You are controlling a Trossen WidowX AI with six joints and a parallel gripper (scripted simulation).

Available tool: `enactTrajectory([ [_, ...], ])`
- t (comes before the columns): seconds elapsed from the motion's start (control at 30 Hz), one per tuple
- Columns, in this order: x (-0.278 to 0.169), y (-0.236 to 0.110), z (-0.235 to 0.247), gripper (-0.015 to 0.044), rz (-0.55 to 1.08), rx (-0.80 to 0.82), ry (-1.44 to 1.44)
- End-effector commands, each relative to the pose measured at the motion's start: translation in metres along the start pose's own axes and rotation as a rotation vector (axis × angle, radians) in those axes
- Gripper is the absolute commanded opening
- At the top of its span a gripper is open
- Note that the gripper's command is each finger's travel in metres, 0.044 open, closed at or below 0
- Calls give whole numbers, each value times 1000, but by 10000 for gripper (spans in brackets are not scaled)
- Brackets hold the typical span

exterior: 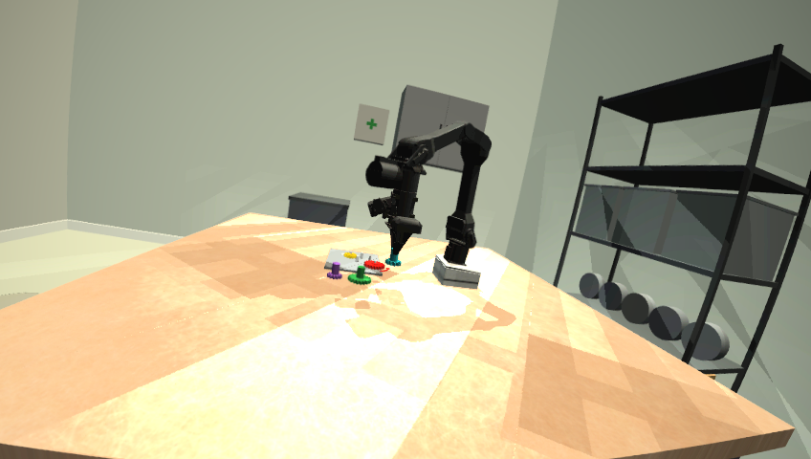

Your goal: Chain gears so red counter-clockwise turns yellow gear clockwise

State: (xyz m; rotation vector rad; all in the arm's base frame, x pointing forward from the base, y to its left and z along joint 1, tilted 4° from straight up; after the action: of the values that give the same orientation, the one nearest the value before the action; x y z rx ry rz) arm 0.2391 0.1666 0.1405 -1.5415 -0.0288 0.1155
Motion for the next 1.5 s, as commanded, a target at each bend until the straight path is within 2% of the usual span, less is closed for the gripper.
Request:
enactTrajectory([
  [0.0, 1, -12, 0, 0, -9, 8, -5],
  [0.73, -5, -67, -6, 0, -10, 7, -2],
  [1.47, 15, -52, -45, 0, -15, 3, -2],
])
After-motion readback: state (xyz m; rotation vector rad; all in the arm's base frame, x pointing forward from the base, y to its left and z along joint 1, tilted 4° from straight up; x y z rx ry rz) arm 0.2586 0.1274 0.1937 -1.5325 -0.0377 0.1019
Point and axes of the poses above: the point midway between the two fingers, 35 mm back from their tips, its own y axis out along the fingers, its own z axis across the jaws, x = y × z, the point moved 7 cm from there along -y, back along the fingers, and after that the axes turned 2 degrees about -y, right-handed, at the moved point
